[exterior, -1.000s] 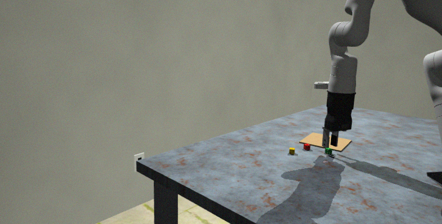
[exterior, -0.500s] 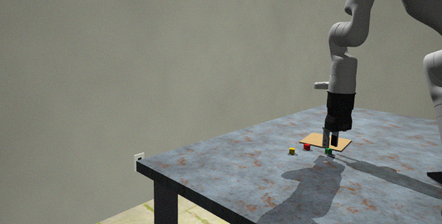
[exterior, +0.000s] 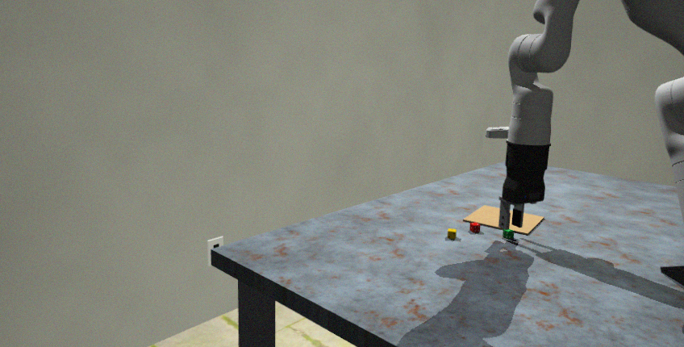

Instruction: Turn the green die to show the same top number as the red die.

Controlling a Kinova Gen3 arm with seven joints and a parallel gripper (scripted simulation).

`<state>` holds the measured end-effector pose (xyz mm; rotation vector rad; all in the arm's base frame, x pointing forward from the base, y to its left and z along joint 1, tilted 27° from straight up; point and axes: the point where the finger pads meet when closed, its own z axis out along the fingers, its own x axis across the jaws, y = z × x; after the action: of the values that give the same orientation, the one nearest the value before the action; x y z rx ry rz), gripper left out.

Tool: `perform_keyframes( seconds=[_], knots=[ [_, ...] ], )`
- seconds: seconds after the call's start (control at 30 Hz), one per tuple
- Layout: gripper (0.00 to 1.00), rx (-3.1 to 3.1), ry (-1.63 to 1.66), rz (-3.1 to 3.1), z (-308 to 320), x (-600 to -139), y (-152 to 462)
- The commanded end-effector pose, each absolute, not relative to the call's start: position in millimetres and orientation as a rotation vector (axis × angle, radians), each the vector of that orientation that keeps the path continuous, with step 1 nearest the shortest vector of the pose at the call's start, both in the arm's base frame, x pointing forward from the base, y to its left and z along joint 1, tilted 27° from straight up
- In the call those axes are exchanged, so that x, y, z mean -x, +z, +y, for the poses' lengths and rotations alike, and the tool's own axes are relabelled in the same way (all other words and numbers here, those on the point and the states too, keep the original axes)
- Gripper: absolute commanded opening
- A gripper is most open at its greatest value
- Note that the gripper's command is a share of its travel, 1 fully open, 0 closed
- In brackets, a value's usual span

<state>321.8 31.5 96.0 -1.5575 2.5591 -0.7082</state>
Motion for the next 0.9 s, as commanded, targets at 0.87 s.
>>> perform_keyframes(
  seconds=[0.87],
  knots=[
    [0.64, 1.558, -0.708, 2.558, 27.5, -325.5, 84.9]
  ],
)
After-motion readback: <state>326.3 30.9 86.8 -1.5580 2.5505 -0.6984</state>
